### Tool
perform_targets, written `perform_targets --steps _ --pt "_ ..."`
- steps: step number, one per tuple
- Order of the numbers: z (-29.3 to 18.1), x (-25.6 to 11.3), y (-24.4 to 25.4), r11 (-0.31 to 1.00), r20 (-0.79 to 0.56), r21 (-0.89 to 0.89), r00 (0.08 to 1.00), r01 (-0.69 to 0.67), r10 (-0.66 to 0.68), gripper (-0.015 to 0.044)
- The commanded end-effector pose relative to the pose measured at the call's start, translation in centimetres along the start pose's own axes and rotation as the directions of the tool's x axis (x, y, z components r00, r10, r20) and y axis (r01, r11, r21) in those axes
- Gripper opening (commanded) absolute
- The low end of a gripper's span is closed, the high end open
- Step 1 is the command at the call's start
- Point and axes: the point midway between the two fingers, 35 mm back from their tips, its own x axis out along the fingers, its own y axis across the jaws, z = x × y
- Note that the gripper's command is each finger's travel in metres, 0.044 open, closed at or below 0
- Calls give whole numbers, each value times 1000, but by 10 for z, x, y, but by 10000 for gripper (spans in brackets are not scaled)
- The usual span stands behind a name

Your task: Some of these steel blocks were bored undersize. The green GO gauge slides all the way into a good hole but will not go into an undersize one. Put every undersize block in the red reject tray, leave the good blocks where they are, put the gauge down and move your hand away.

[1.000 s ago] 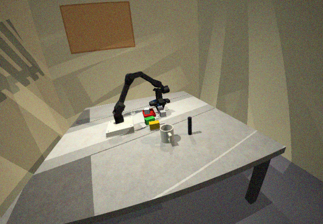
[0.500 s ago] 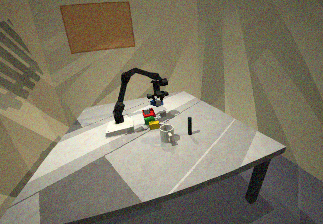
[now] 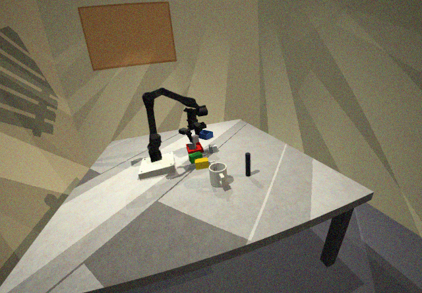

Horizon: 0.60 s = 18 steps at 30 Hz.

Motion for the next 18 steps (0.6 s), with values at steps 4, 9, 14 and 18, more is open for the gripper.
perform_targets --steps 4,9,14,18 --pt "1 -2 -5 998 13 -52 999 -30 30 0" --pt "1 7 -4 998 13 -52 999 -30 30 0" --pt "1 16 -4 998 13 -52 999 -30 30 0" --pt "1 23 -3 998 13 -52 999 -30 30 0"
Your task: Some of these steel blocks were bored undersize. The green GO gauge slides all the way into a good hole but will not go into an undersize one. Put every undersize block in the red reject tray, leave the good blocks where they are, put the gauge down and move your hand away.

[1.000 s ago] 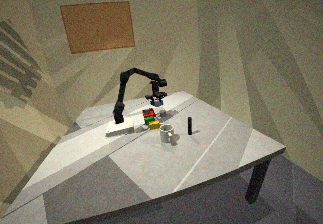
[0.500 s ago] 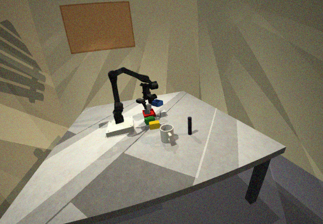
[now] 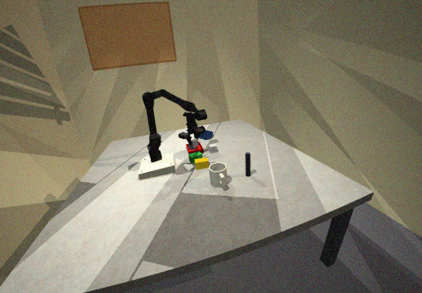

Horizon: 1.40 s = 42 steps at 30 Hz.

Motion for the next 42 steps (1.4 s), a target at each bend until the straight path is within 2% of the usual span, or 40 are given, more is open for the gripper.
perform_targets --steps 1,11,23,25,28,34,42 --pt "2 0 4 1000 11 -6 1000 -24 25 0" --pt "1 18 3 1000 11 -6 1000 -24 24 0" --pt "0 19 0 1000 1 -4 1000 -2 2 315" --pt "0 9 1 1000 3 -4 1000 -7 7 368" --pt "1 -27 2 1000 11 -6 1000 -23 23 440" --pt "7 -43 -8 1000 12 -6 1000 -24 24 440" --pt "25 -120 -96 1000 14 -5 1000 -16 17 440"
